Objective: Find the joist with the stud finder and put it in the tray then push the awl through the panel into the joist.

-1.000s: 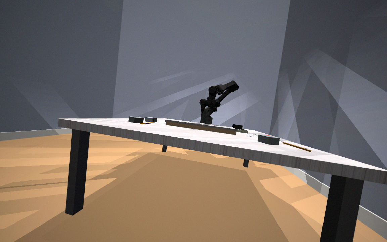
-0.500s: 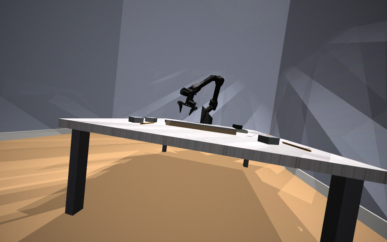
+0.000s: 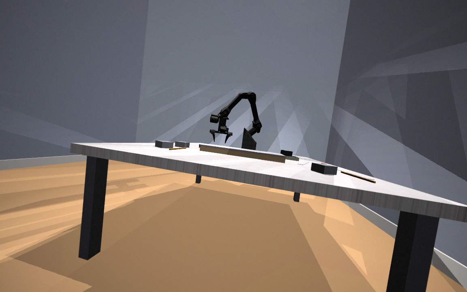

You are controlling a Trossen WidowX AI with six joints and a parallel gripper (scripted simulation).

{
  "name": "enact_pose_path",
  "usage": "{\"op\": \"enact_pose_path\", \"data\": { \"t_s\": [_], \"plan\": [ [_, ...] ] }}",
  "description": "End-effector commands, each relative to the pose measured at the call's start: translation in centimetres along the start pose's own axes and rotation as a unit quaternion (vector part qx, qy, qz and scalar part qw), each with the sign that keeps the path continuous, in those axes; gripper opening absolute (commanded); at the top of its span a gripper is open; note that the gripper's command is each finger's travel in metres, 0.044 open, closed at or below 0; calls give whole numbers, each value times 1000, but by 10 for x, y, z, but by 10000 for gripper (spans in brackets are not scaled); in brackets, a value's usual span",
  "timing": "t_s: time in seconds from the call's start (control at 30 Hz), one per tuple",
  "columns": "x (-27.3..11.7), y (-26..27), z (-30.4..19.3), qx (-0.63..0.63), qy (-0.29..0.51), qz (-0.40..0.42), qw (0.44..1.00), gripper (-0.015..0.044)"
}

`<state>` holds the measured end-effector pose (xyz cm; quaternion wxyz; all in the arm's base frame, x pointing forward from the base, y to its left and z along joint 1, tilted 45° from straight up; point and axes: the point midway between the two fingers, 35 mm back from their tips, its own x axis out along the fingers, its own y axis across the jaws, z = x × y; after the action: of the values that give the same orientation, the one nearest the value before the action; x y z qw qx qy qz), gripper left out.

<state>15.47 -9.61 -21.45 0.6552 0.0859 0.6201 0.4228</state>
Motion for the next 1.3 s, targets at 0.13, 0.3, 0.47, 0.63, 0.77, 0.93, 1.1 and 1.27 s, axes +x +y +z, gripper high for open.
{"op": "enact_pose_path", "data": {
  "t_s": [0.13, 0.3, 0.47, 0.63, 0.77, 0.93, 1.1, 1.27],
  "plan": [
    [3, -6, -2, -1, 1, 5, 1000, 440],
    [3, -10, 0, -1, 1, 4, 1000, 440],
    [7, -10, 1, -1, 1, 5, 1000, 440],
    [15, -11, 1, -1, 2, 5, 1000, 440],
    [22, -11, 2, -1, 1, 5, 1000, 440],
    [30, -11, 3, -1, 1, 5, 1000, 440],
    [38, -10, 3, -1, 1, 5, 1000, 440],
    [46, -10, 4, -1, 0, 5, 1000, 440]
  ]
}}
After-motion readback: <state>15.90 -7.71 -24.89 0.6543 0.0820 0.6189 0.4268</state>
